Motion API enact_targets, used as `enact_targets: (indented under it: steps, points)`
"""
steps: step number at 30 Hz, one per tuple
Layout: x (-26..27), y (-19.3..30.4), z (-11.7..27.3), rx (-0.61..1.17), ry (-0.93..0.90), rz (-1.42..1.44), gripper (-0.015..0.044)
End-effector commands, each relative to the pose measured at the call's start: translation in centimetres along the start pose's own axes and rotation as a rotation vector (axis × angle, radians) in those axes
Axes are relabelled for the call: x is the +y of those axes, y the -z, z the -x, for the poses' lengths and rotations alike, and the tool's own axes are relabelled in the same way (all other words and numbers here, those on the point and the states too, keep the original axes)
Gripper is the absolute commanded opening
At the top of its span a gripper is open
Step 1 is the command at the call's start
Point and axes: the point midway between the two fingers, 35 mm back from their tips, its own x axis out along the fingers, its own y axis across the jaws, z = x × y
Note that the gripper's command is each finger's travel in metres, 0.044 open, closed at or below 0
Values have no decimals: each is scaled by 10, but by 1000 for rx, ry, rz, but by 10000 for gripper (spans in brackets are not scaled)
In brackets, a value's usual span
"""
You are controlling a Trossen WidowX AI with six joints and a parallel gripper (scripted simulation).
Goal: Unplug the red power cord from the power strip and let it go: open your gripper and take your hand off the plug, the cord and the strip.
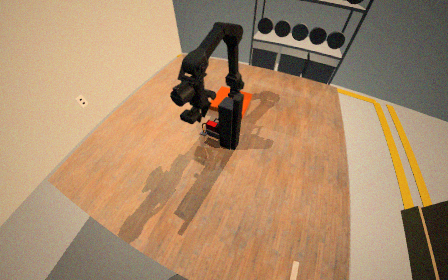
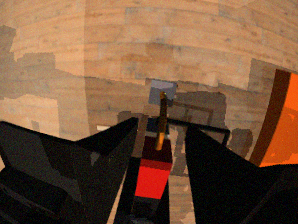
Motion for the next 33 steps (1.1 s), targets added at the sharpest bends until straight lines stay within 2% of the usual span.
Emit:
enact_targets:
  steps: [1,33]
  points:
    - [0,1,0,6,5,-13,160]
    - [-1,41,-3,10,5,-13,160]
